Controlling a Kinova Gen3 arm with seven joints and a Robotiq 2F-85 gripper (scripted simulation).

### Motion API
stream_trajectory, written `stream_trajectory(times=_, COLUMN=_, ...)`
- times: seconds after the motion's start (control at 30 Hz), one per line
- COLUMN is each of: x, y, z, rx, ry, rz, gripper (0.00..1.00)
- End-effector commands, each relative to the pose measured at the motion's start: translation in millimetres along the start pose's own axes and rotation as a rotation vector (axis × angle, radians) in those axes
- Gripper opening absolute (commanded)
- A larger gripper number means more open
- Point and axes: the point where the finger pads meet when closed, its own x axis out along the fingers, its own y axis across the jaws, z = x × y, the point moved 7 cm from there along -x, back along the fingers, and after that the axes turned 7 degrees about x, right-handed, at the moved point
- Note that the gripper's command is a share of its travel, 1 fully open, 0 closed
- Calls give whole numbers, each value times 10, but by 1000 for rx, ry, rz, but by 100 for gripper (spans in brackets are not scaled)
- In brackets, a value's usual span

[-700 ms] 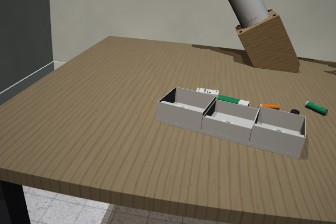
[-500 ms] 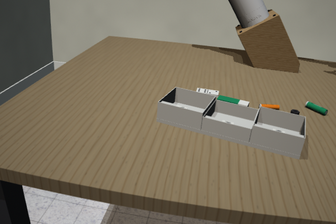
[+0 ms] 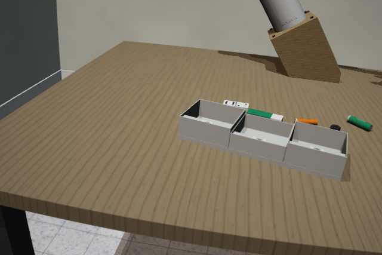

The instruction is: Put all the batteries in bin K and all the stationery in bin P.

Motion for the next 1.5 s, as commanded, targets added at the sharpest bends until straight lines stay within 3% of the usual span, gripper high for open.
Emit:
stream_trajectory(times=0.0, x=119, y=27, z=82, rx=1, ry=15, rz=-6, gripper=9)
stream_trajectory(times=0.1, x=76, y=-236, z=69, rx=99, ry=-66, rz=55, gripper=9)
stream_trajectory(times=0.2, x=22, y=-347, z=104, rx=99, ry=-66, rz=55, gripper=9)
stream_trajectory(times=0.27, x=19, y=-533, z=104, rx=176, ry=-115, rz=97, gripper=9)
stream_trajectory(times=0.33, x=12, y=-699, z=136, rx=187, ry=-122, rz=103, gripper=9)
stream_trajectory(times=0.4, x=12, y=-699, z=136, rx=187, ry=-122, rz=103, gripper=9)
stream_trajectory(times=0.47, x=26, y=-884, z=130, rx=264, ry=-168, rz=146, gripper=9)
stream_trajectory(times=0.6, x=35, y=-1096, z=164, rx=274, ry=-174, rz=152, gripper=9)
stream_trajectory(times=0.67, x=66, y=-1278, z=150, rx=352, ry=-218, rz=196, gripper=9)
stream_trajectory(times=0.77, x=93, y=-1475, z=173, rx=361, ry=-223, rz=201, gripper=9)
stream_trajectory(times=0.83, x=140, y=-1653, z=151, rx=439, ry=-266, rz=247, gripper=9)
stream_trajectory(times=0.9, x=177, y=-1816, z=162, rx=447, ry=-270, rz=251, gripper=9)
stream_trajectory(times=0.97, x=177, y=-1816, z=162, rx=447, ry=-270, rz=251, gripper=9)
stream_trajectory(times=1.03, x=240, y=-1989, z=133, rx=525, ry=-310, rz=297, gripper=9)
stream_trajectory(times=1.17, x=306, y=-2208, z=140, rx=531, ry=-313, rz=301, gripper=9)
stream_trajectory(times=1.23, x=386, y=-2373, z=102, rx=610, ry=-352, rz=349, gripper=9)
stream_trajectory(times=1.33, x=459, y=-2551, z=97, rx=614, ry=-354, rz=352, gripper=9)
stream_trajectory(times=1.4, x=554, y=-2707, z=50, rx=692, ry=-392, rz=402, gripper=9)
stream_trajectory(times=1.47, x=630, y=-2855, z=36, rx=695, ry=-393, rz=403, gripper=9)
